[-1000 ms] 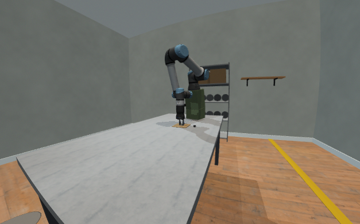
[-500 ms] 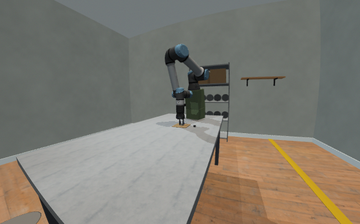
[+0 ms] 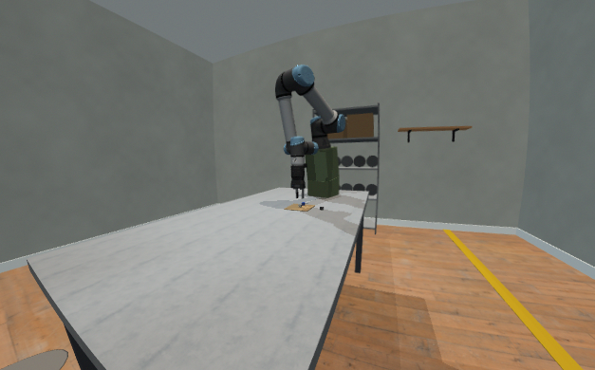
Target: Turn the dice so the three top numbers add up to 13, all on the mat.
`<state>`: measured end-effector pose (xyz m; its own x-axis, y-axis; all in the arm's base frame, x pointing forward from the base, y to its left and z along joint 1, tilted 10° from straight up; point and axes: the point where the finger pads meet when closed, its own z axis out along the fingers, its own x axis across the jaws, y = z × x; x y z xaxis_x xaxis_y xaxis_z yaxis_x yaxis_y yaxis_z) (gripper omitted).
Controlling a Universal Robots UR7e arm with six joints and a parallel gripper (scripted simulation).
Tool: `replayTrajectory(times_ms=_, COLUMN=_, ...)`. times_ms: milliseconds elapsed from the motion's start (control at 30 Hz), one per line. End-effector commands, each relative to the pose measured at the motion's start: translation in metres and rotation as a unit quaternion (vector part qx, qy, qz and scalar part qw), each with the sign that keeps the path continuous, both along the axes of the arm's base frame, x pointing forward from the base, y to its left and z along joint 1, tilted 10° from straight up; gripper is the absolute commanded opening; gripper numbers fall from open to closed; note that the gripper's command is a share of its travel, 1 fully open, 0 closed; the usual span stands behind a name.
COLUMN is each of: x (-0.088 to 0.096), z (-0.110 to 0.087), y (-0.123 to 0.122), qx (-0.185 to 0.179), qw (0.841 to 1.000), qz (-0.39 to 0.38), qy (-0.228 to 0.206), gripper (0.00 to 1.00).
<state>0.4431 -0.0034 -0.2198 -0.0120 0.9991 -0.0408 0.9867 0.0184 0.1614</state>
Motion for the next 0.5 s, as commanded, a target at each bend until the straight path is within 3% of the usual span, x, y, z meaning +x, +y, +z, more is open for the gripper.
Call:
replayTrajectory(times_ms=0, x=-0.002, z=0.015, y=0.000, qx=0.000, qw=1.000, qz=0.000, qy=-0.001, gripper=0.64)
replayTrajectory(times_ms=267, x=-0.005, z=0.037, y=0.001, qx=0.000, qw=1.000, qz=0.000, qy=-0.001, gripper=0.64)
replayTrajectory(times_ms=467, x=-0.006, z=0.042, y=0.001, qx=0.000, qw=1.000, qz=0.000, qy=-0.001, gripper=0.64)
